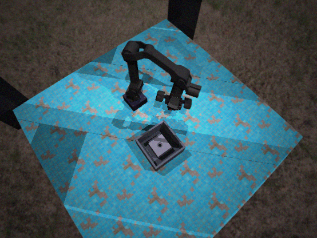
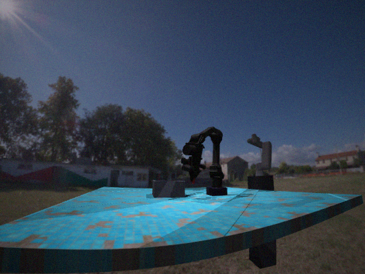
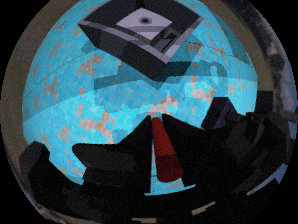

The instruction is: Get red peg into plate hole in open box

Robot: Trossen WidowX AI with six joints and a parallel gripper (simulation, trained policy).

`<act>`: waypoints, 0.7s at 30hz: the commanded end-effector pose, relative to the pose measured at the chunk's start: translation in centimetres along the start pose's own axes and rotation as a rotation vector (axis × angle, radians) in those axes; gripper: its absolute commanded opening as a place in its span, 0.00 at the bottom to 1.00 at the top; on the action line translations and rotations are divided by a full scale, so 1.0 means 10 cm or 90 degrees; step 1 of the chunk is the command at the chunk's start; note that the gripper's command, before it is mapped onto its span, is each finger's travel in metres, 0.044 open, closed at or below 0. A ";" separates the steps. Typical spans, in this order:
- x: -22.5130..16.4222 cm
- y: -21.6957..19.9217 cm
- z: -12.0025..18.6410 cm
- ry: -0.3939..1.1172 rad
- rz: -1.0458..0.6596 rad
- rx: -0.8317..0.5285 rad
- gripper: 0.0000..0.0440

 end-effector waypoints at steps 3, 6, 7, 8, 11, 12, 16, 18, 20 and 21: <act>0.20 0.07 0.08 -0.021 -0.045 0.012 0.00; 0.32 0.11 0.10 -0.031 -0.069 0.016 0.00; 0.37 0.13 0.10 -0.034 -0.076 0.016 0.00; 0.41 0.14 0.10 -0.037 -0.083 0.017 0.00; 0.55 0.17 0.10 -0.046 -0.103 0.018 0.00; 0.59 0.18 0.09 -0.049 -0.109 0.019 0.00; 0.78 0.22 0.06 -0.059 -0.130 0.020 0.00; 0.87 0.24 0.04 -0.063 -0.138 0.019 0.00; 0.97 0.25 0.01 -0.067 -0.145 0.019 0.00; 1.01 0.26 0.00 -0.068 -0.147 0.018 0.00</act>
Point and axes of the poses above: the point midway between the two fingers, 35 mm back from their tips, its own z axis back along the fingers, its own y axis across the jaws, x = y × z, the point moved 9 cm from there along z, back along the fingers, and after that the axes turned 13 degrees about -z, right-handed, at the moved point
